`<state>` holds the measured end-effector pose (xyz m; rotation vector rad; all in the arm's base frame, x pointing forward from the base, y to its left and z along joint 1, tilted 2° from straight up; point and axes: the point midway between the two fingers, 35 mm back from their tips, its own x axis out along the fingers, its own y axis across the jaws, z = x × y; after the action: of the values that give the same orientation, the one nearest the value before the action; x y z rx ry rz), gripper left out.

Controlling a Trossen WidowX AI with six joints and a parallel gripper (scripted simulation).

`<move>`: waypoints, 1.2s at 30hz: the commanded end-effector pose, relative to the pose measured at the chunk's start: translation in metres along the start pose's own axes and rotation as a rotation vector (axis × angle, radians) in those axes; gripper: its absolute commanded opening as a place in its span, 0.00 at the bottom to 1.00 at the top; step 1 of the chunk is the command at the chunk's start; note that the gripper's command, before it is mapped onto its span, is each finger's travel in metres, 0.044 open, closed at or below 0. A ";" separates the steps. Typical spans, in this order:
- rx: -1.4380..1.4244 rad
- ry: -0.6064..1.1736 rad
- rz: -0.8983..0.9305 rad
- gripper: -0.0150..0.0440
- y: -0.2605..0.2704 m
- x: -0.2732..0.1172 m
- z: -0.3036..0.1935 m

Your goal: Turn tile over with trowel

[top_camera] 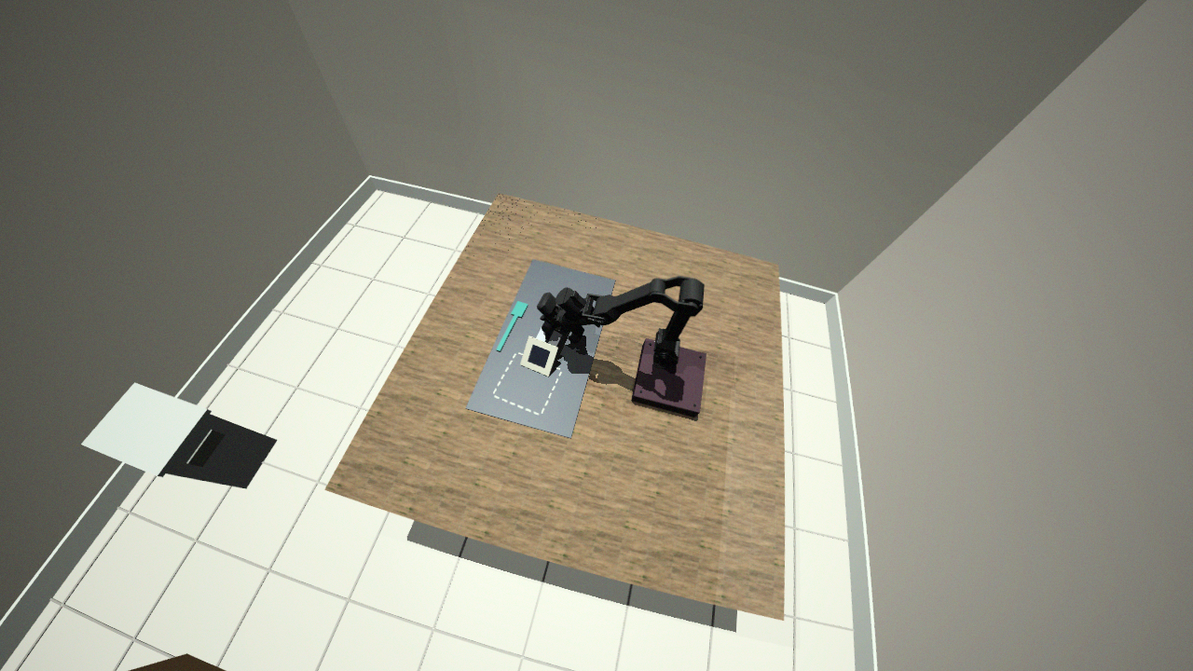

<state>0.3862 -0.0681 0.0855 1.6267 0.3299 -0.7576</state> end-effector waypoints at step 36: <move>0.009 0.009 0.032 0.25 0.022 -0.010 -0.039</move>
<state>0.4028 -0.0200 0.0969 1.6388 0.3283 -0.7410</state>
